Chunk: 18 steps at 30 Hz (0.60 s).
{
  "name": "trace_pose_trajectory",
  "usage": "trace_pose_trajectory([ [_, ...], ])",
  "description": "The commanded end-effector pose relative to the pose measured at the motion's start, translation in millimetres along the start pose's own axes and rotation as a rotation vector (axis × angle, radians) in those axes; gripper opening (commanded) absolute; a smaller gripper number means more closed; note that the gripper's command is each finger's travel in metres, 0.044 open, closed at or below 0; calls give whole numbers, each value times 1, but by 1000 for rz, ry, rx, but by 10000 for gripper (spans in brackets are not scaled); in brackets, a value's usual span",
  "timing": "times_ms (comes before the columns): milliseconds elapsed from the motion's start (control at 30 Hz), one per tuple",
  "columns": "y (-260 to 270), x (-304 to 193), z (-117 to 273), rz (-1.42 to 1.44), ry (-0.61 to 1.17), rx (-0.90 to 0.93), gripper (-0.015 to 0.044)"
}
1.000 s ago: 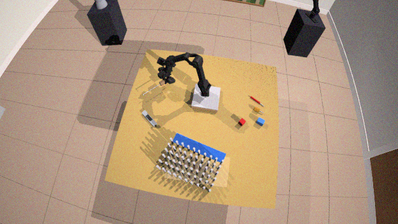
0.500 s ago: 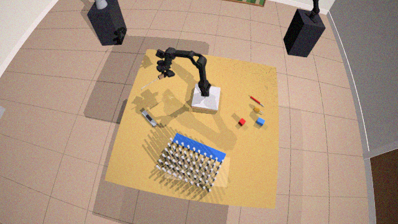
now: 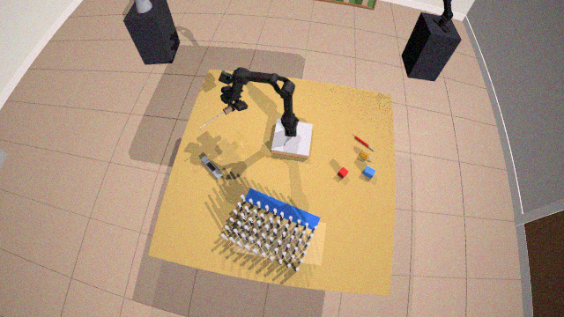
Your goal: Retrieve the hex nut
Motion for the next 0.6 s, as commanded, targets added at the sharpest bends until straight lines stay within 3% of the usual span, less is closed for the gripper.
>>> trace_pose_trajectory([
  [0,15,18,-1,20,5,6,0],
  [567,82,78,-13,113,16,48,0],
])
Point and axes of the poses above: the point midway between the two fingers, 35 mm back from their tips, its own z axis back along the fingers, its own y axis across the jaws, x = y × z, the point moved 6 cm from there along z, back along the fingers, and after that the axes turned 13 degrees about z, right-handed, at the moved point
